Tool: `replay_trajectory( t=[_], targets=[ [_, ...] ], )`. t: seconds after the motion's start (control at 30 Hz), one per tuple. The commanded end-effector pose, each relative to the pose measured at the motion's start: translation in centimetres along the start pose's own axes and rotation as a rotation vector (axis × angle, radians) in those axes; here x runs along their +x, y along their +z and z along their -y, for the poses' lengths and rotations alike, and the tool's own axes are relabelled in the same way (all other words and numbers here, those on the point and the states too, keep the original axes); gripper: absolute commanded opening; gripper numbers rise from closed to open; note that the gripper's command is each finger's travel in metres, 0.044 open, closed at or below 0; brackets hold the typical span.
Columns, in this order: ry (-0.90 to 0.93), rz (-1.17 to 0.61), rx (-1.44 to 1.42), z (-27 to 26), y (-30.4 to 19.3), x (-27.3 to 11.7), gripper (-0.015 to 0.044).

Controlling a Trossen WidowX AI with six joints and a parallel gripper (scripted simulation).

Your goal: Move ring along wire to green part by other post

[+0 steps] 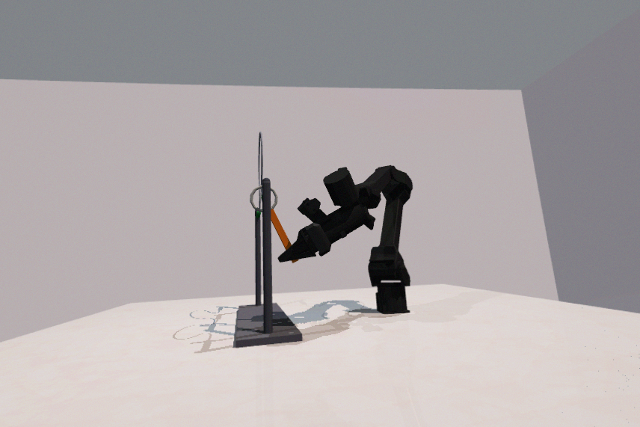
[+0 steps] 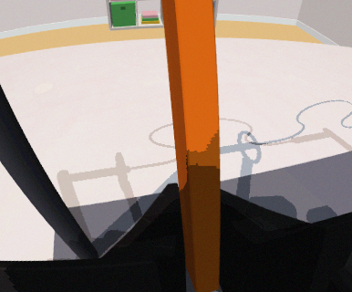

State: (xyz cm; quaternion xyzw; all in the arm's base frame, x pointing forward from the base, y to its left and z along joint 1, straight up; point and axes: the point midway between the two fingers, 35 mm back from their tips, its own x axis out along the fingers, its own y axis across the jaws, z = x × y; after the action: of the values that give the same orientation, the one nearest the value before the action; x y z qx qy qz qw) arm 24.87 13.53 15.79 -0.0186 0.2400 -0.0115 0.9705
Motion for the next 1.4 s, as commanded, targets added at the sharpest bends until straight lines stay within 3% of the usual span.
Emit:
replay_trajectory(
  t=[0.0,1.37],
  targets=[
    [-0.004,0.007,0.007,-0.4,0.3,-0.1,-0.0150],
    [-0.005,0.008,0.007,-1.3,-1.3,0.7,-0.0150]
  ],
)
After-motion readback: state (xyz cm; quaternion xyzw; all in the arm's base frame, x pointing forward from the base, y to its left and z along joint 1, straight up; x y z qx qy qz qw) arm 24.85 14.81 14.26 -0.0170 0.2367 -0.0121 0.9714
